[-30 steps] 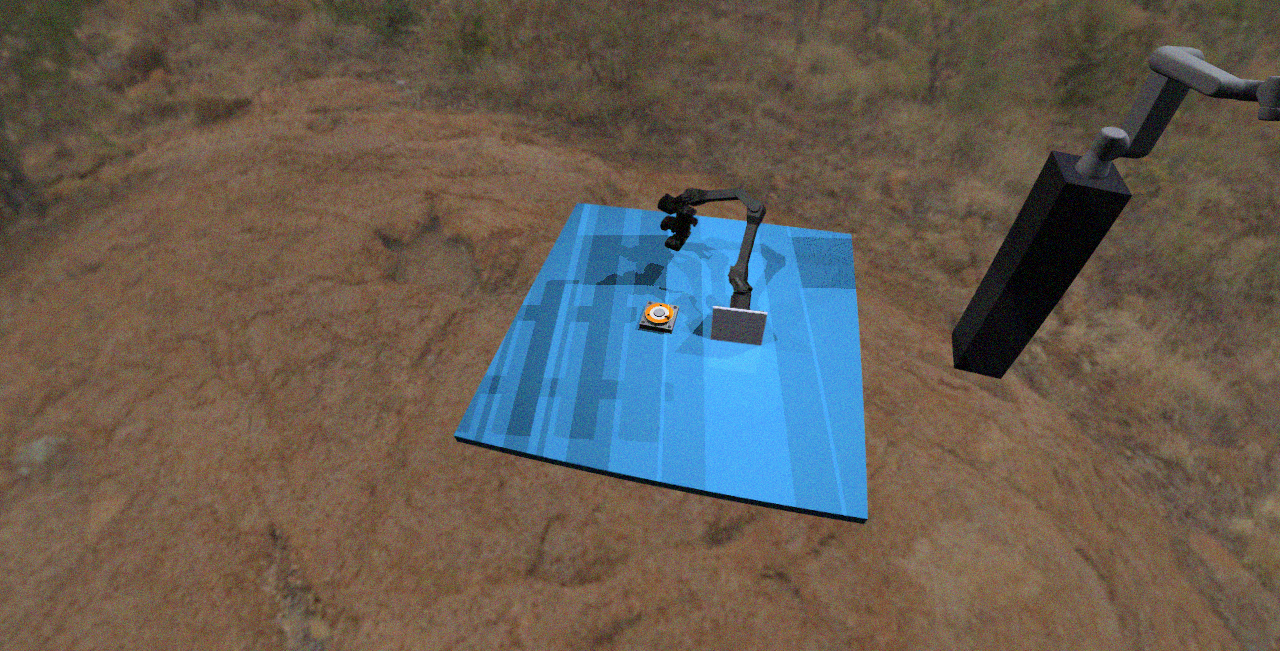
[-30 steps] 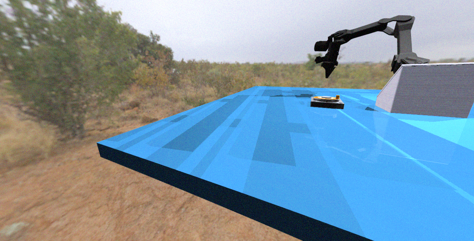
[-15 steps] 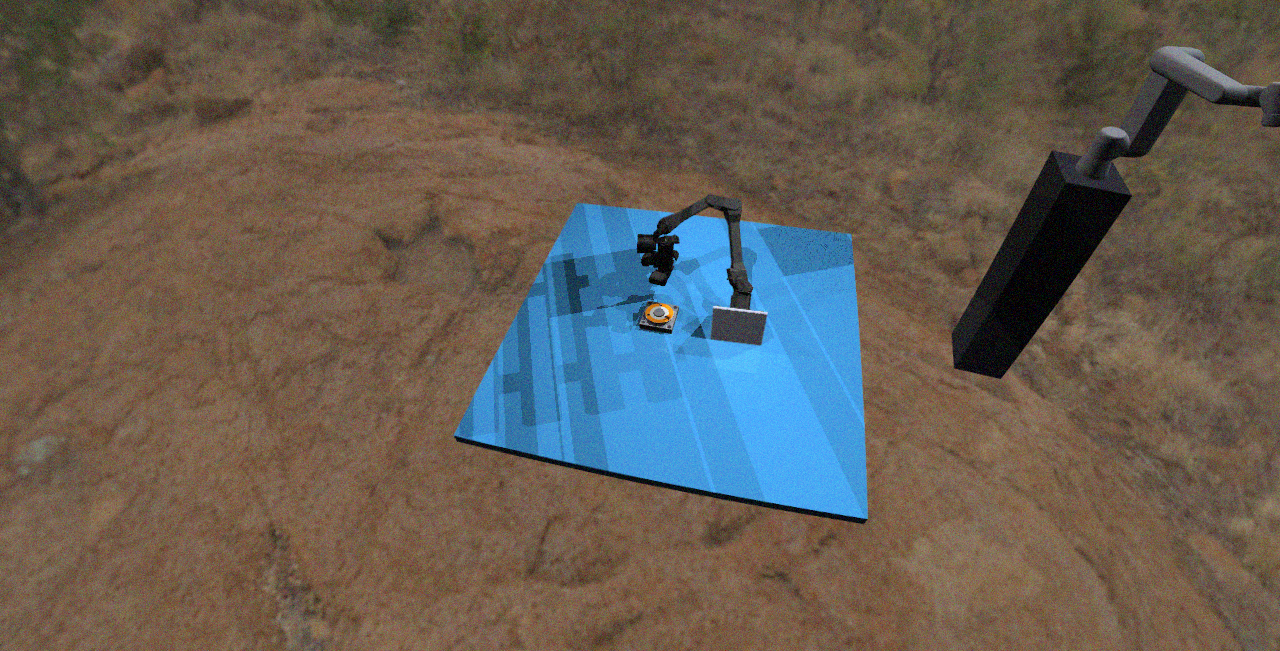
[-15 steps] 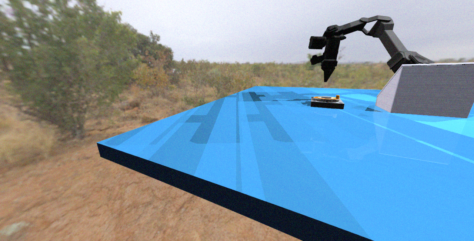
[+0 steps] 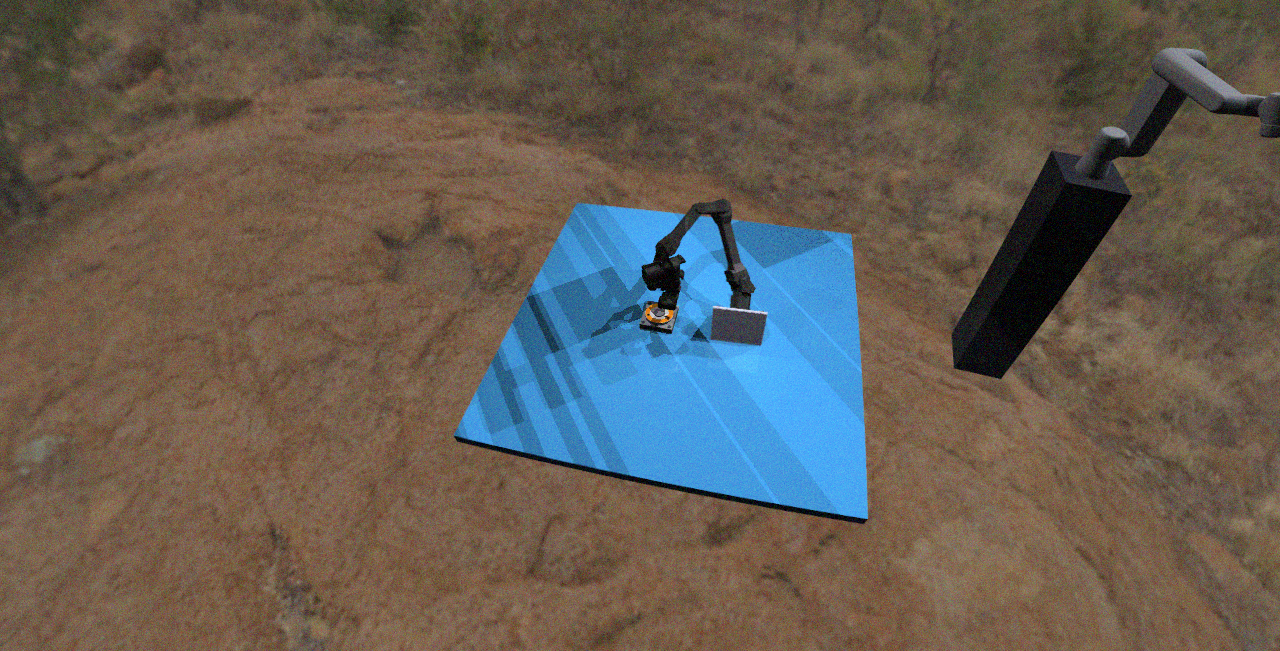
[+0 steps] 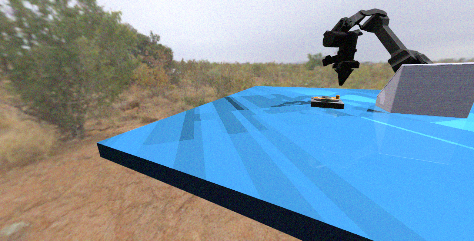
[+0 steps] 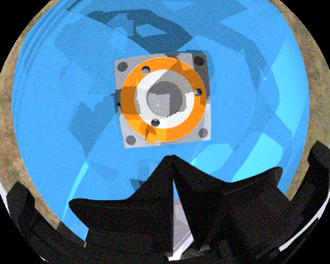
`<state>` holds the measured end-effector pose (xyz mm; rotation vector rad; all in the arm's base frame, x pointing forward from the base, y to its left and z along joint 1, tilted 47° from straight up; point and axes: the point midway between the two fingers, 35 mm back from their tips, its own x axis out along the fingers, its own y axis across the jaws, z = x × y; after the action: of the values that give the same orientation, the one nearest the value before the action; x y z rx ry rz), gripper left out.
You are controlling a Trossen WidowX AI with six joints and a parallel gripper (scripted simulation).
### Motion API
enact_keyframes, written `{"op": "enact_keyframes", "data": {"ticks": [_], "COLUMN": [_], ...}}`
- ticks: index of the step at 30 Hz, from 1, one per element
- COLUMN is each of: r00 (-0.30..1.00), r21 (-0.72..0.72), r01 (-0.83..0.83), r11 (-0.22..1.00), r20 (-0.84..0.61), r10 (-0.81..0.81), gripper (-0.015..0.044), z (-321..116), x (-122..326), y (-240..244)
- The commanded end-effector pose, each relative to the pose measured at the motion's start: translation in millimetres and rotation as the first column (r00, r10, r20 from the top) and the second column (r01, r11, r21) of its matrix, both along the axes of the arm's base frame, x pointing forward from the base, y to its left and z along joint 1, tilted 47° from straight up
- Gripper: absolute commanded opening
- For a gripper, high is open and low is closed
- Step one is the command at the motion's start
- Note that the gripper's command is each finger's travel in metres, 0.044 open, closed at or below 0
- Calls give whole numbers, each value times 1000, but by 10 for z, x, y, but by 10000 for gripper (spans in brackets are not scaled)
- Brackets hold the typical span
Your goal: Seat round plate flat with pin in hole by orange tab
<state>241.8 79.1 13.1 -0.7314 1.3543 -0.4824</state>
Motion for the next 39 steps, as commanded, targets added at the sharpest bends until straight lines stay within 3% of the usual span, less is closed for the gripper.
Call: {"op": "enact_keyframes", "data": {"ticks": [1, 9, 39], "r00": [1000, 1000, 1000], "r21": [-7, -9, -8], "r01": [4, 4, 4], "r11": [1000, 1000, 1000], "r20": [-8, -7, -6], "r10": [-4, -4, -4], "gripper": [0, 0, 0], "z": [-112, -359, -550], "x": [-23, 29, 128], "y": [-79, -338, -131]}}
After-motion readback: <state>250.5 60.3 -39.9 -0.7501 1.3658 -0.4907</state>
